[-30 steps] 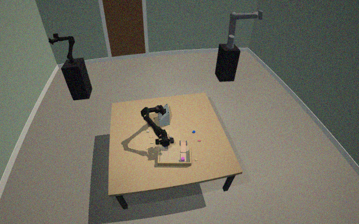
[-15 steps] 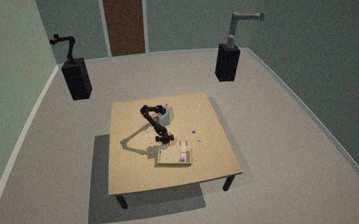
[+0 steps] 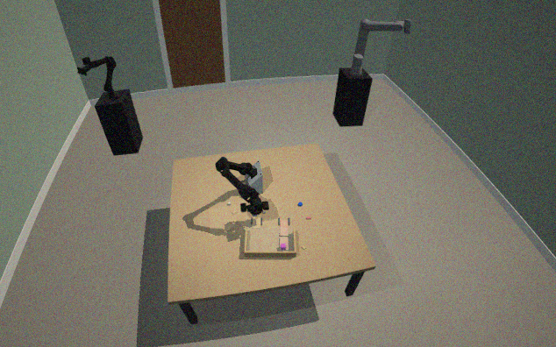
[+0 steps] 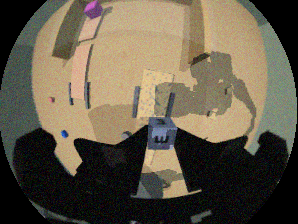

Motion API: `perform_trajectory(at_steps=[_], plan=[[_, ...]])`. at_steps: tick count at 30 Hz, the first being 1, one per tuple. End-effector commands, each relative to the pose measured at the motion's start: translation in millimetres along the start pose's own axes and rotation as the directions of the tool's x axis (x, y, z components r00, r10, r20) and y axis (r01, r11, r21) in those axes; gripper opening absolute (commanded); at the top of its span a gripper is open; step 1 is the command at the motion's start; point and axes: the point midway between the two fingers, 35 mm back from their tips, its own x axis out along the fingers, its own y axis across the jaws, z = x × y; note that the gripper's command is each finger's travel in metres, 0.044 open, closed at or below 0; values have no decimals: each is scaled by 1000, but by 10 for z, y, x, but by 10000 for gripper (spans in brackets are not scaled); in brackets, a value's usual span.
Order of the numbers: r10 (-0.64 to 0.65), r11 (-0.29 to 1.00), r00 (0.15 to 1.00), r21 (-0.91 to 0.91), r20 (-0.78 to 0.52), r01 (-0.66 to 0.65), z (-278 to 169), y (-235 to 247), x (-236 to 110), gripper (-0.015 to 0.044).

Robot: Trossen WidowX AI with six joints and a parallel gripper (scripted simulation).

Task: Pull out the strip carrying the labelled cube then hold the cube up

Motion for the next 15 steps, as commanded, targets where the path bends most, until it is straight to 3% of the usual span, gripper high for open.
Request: perform_trajectory(at_steps=[1,15], plan=[[4,1000,1000,3,3,-4,-136,10,-15,0],[6,1000,1000,3,3,-6,-187,15,-375,0]])
